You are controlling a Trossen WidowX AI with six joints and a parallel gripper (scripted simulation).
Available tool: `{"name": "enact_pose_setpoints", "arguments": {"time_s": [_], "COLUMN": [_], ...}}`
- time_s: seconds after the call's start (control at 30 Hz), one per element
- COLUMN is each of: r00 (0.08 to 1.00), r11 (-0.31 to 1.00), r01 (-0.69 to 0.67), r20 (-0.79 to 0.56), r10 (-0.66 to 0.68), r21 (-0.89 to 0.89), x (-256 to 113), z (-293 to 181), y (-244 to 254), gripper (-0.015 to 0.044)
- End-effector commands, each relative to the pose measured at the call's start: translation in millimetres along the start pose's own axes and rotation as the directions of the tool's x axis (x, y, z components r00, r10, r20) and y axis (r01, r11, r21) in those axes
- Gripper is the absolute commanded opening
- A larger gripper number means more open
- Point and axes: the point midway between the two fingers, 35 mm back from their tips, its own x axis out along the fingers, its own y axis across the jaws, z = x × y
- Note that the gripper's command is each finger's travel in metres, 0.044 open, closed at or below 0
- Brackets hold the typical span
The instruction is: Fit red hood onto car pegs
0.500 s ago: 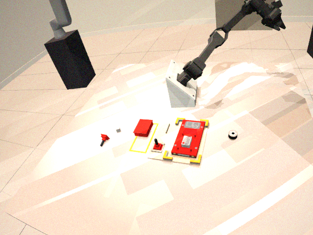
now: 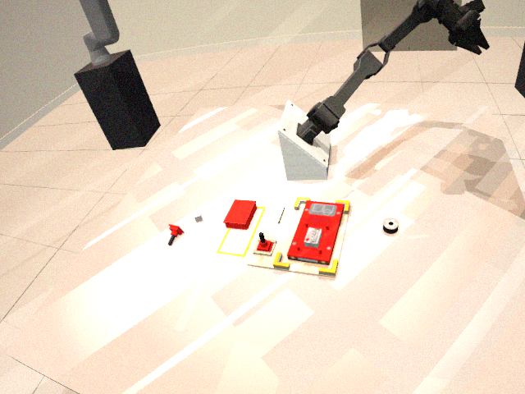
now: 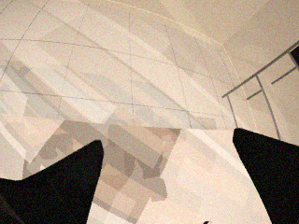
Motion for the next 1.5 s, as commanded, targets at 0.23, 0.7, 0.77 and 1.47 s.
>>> {"name": "enact_pose_setpoints", "arguments": {"time_s": [0.23,0.7,0.77,1.47], "r00": [0.986,0.889,0.871,0.664], "r11": [0.975,0.842,0.818,0.510], "r01": [0.150,0.412,0.442,0.691], "r20": [-0.102,-0.355,-0.395,-0.729], "r10": [-0.135,-0.288,-0.293,-0.167], "r21": [0.163,0.349,0.368,0.512], "x": [29,38,35,-39], "z": [-29,-133,-156,-403], "y": [-138,-302,-323,-434], "gripper": [0.0440,0.0440,0.0440,0.0440]}}
